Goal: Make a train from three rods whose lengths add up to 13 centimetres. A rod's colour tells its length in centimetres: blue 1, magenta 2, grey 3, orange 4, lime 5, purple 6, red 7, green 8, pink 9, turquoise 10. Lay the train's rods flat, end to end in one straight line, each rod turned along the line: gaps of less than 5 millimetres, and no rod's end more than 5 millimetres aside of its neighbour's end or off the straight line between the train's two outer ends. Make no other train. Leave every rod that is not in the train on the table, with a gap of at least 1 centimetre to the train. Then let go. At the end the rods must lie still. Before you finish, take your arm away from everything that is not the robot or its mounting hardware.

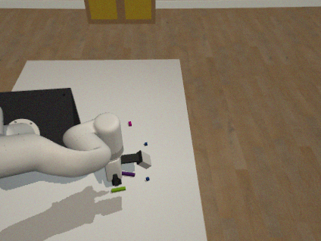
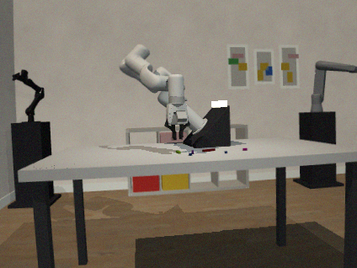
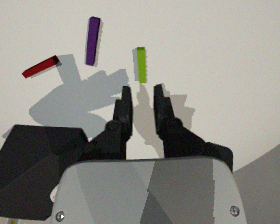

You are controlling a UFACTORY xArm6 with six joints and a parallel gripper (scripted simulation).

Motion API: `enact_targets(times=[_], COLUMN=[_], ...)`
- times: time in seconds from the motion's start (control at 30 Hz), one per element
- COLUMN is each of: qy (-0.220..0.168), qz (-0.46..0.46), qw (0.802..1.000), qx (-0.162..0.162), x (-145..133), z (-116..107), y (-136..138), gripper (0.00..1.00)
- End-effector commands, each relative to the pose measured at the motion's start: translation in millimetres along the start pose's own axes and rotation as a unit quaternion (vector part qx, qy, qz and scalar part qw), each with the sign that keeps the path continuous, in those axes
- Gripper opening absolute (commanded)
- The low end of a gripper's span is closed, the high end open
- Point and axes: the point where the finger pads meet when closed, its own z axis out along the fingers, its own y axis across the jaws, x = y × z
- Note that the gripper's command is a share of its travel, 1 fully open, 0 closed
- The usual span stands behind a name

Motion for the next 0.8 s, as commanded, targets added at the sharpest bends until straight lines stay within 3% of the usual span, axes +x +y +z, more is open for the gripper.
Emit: enact_targets(times=[0.0,0.77], qy=[0.001,0.001], qz=[0.000,0.000], qw=[1.000,1.000], qx=[0.000,0.000], x=[0.9,1.1], z=[2.0,29.1], y=[0.4,0.4], gripper=[0.24,0.24])
